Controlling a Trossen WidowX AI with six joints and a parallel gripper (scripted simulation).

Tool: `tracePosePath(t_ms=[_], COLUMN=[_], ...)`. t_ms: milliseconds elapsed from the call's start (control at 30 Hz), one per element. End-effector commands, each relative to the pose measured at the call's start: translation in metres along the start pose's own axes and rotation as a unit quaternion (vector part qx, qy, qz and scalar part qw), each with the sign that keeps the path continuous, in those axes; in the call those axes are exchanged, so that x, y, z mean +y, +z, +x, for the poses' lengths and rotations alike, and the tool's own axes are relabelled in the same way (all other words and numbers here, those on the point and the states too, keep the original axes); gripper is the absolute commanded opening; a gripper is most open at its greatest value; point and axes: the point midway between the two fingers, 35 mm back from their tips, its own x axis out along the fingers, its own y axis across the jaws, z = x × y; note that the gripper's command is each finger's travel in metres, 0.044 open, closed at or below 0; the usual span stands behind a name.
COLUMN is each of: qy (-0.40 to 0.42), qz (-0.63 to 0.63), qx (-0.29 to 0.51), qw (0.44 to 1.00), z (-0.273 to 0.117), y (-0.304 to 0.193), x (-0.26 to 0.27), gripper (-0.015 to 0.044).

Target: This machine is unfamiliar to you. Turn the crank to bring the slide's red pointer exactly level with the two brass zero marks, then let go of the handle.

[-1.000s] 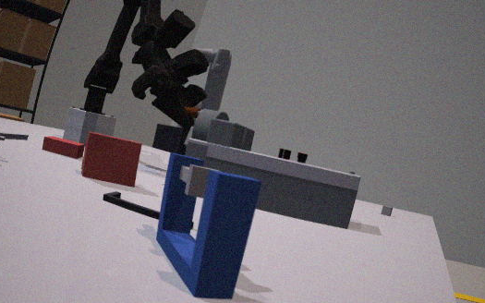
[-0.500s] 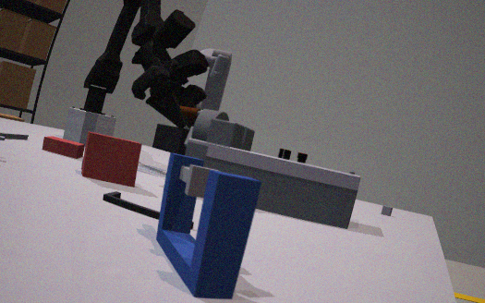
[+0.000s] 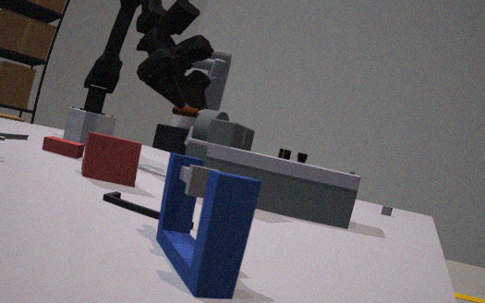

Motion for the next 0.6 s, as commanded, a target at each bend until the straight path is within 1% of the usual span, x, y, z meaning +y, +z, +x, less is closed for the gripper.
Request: tracePosePath(t_ms=[0,100,333,433,567], qy=[0.000,0.000,-0.001,-0.002,-0.006], qz=[0.000,0.000,-0.001,0.001,0.015], qx=[0.000,-0.001,-0.003,-0.002,0.005], qw=[1.000,1.000,1.000,1.000,1.000], z=[-0.014,-0.018,-0.053,-0.053,-0.043], y=[0.013,0.018,0.055,0.058,0.074], x=[0.000,0.000,-0.001,-0.001,-0.004], gripper=[0.0440,0.0440,0.0440,0.0440,0.0440])
